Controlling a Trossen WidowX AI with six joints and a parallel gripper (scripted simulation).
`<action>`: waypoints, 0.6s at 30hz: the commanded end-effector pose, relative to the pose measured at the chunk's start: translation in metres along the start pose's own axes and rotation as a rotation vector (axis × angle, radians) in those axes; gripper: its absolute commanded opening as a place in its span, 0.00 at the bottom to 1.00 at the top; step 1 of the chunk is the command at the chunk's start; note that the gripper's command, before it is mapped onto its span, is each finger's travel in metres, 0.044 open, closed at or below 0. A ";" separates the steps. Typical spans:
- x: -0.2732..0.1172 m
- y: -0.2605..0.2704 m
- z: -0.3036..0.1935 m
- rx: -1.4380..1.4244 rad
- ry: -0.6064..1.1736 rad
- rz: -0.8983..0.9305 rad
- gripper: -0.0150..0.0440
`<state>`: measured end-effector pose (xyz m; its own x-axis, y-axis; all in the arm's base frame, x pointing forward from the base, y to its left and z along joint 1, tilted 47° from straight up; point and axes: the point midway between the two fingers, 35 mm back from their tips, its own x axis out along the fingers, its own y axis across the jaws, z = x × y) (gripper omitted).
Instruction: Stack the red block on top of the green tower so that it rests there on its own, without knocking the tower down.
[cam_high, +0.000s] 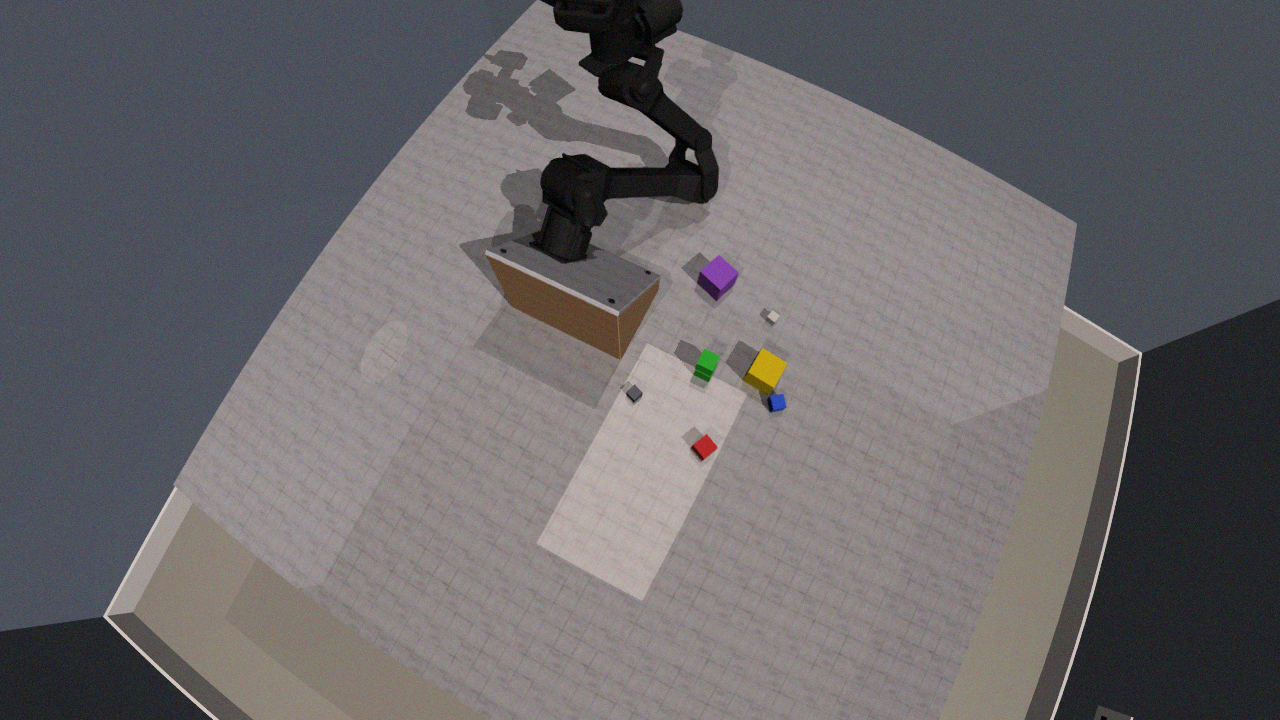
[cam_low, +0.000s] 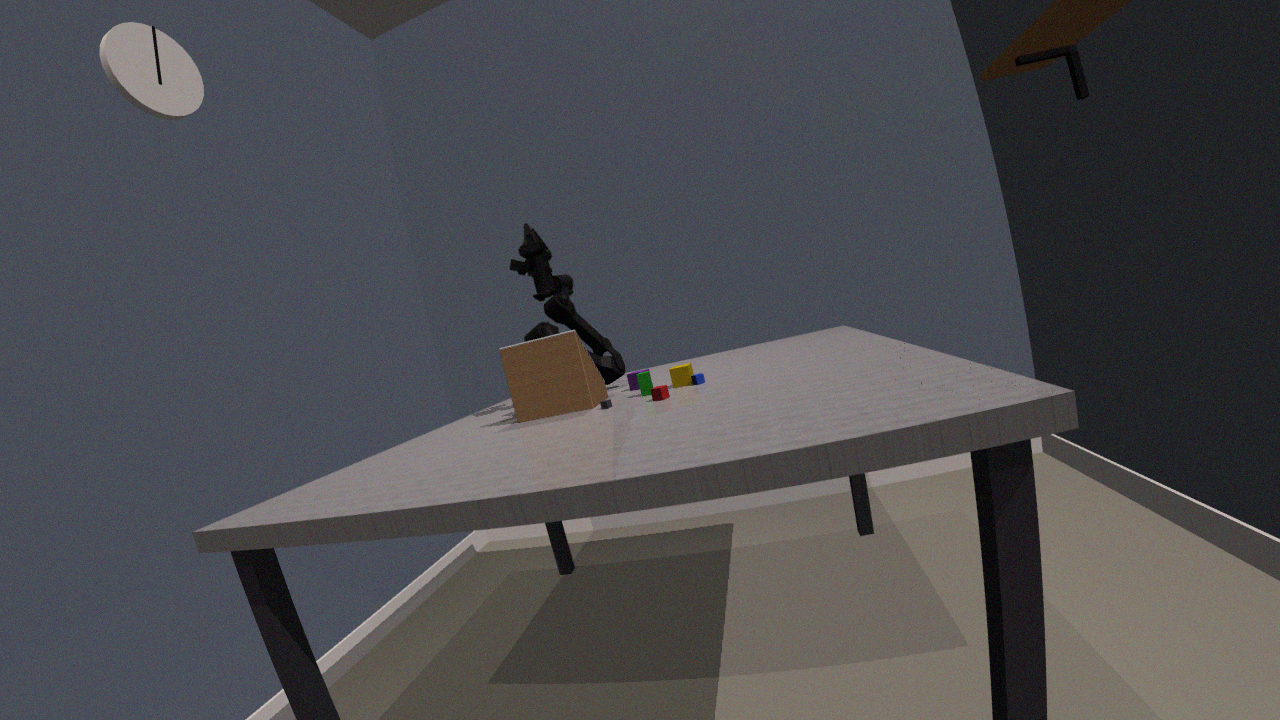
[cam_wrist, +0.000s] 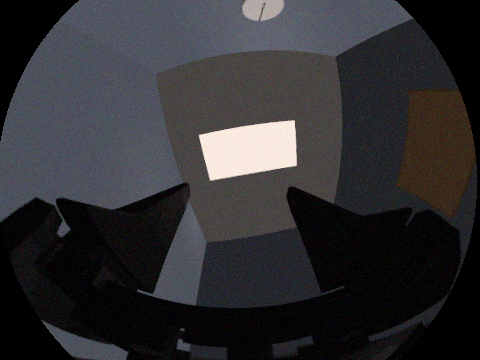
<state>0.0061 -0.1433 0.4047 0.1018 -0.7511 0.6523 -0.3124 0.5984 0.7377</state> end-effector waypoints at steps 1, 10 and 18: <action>0.001 -0.001 0.000 -0.001 0.000 -0.005 0.98; 0.031 -0.048 0.006 -0.054 0.031 -0.245 1.00; 0.052 -0.101 -0.001 -0.128 0.129 -0.469 1.00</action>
<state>0.0318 -0.2273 0.3717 0.2668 -0.9059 0.3288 -0.1457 0.2993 0.9430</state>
